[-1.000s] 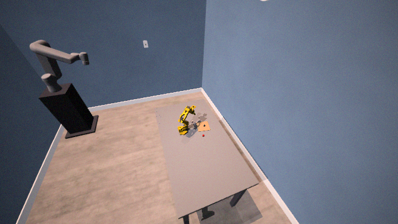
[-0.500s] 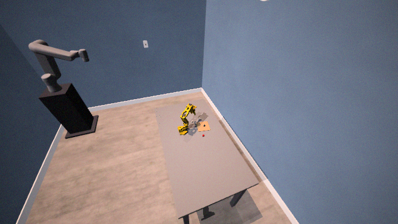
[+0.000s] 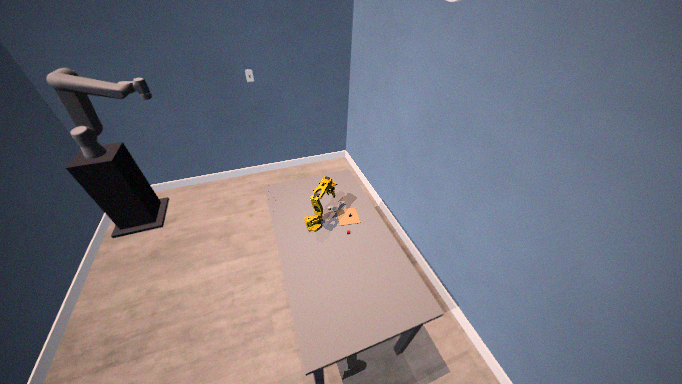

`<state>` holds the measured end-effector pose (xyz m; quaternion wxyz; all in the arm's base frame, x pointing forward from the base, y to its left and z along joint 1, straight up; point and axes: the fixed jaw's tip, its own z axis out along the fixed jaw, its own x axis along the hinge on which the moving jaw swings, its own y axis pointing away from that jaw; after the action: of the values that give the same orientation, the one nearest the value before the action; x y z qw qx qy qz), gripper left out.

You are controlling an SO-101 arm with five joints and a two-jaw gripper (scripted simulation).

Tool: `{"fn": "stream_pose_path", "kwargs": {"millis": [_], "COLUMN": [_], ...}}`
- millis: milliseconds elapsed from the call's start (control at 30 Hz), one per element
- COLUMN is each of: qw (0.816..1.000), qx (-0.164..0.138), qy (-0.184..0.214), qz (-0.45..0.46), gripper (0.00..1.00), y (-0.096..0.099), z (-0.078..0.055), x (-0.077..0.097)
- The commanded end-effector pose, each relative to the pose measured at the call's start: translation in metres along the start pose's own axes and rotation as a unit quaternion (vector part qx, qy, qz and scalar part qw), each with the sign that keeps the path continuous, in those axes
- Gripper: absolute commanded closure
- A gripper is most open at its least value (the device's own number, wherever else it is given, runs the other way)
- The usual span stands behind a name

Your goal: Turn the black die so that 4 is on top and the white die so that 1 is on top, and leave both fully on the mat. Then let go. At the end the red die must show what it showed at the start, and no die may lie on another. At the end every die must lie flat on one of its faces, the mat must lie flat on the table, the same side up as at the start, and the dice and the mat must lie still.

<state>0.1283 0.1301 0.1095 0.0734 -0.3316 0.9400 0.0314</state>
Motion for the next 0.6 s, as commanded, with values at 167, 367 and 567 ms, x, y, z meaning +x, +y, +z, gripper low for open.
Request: {"fn": "stream_pose_path", "kwargs": {"millis": [167,367,567], "qw": [0.999,0.995,0.982], "qx": [0.002,0.007,0.014], "qy": [0.045,0.104,0.187], "qz": [-0.001,-0.001,-0.001], "gripper": [0.75,0.75,0.75], "y": [0.002,0.001,0.0], "z": [0.013,0.03,0.053], "x": [0.001,0.007,0.02]}}
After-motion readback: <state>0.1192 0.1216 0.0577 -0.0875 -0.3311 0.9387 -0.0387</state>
